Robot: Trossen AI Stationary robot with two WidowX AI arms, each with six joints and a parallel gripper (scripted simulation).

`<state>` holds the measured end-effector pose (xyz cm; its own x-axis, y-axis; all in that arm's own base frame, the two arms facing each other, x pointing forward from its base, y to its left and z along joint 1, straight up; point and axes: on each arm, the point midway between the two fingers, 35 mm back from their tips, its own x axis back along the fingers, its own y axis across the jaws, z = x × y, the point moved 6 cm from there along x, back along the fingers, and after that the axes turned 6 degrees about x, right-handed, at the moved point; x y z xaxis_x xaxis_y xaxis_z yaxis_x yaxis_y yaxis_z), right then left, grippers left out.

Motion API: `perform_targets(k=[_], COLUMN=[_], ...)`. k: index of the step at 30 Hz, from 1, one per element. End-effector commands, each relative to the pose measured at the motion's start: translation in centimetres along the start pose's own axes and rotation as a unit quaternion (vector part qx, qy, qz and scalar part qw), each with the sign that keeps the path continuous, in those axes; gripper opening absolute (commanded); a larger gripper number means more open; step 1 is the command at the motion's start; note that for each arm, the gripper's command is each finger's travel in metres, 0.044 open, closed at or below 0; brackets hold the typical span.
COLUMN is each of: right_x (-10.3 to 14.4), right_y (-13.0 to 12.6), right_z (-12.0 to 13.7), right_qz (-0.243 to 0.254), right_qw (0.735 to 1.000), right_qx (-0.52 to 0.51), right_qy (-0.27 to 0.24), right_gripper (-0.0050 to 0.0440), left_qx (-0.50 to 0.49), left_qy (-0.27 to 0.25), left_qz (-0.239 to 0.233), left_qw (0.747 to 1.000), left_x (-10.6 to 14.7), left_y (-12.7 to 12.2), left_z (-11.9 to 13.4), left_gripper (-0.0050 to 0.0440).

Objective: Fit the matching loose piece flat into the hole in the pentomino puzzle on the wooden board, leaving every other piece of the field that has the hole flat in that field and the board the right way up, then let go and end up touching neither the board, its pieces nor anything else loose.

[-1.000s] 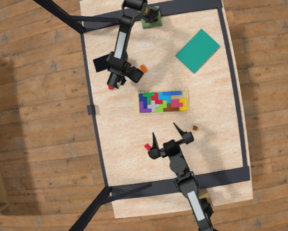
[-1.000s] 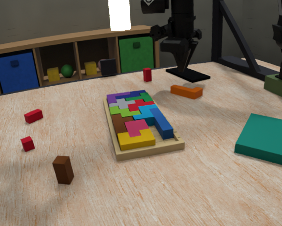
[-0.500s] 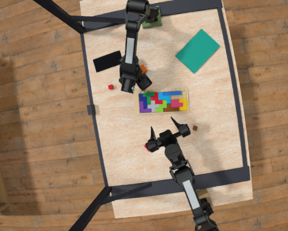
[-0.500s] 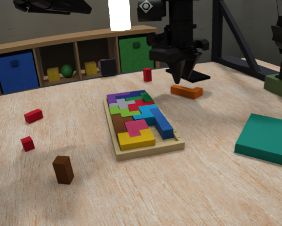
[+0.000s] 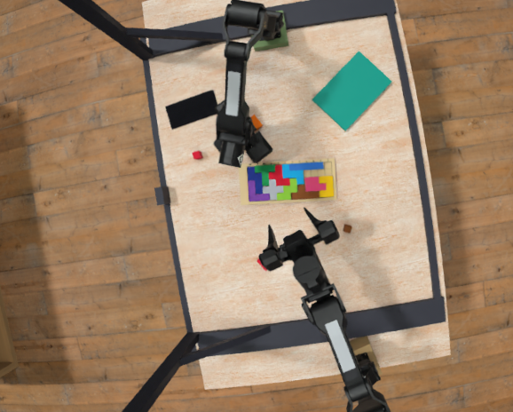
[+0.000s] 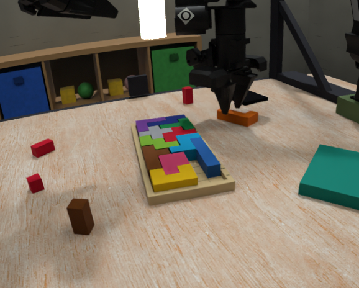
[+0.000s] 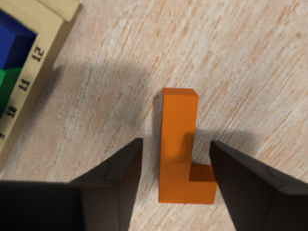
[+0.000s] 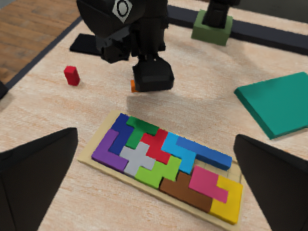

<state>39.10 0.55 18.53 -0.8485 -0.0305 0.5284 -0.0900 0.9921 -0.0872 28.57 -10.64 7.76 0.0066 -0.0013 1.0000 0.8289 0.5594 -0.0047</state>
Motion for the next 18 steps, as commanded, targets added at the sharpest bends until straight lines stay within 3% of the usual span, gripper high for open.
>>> perform_targets(k=[1,7,18], right_x=[0.37,0.37,0.37], right_y=[-0.03,-0.03,-0.03], right_z=[-0.77,-0.77,-0.77], right_qz=[0.0,0.0,0.0], right_qw=[1.0,1.0,1.0], right_qx=[0.002,0.002,0.002], right_qy=[-0.011,-0.011,-0.011], right_gripper=[0.044,0.044,0.044], left_qx=[0.0,0.0,0.0], left_qy=[-0.004,-0.004,-0.015], left_qz=[-0.005,-0.005,-0.011], left_qw=[1.0,1.0,1.0], left_x=[-0.46,-0.75,-0.11], left_y=[0.17,0.17,0.29], left_z=[-0.07,-0.07,-0.3], left_gripper=[0.0196,0.0196,0.0116])
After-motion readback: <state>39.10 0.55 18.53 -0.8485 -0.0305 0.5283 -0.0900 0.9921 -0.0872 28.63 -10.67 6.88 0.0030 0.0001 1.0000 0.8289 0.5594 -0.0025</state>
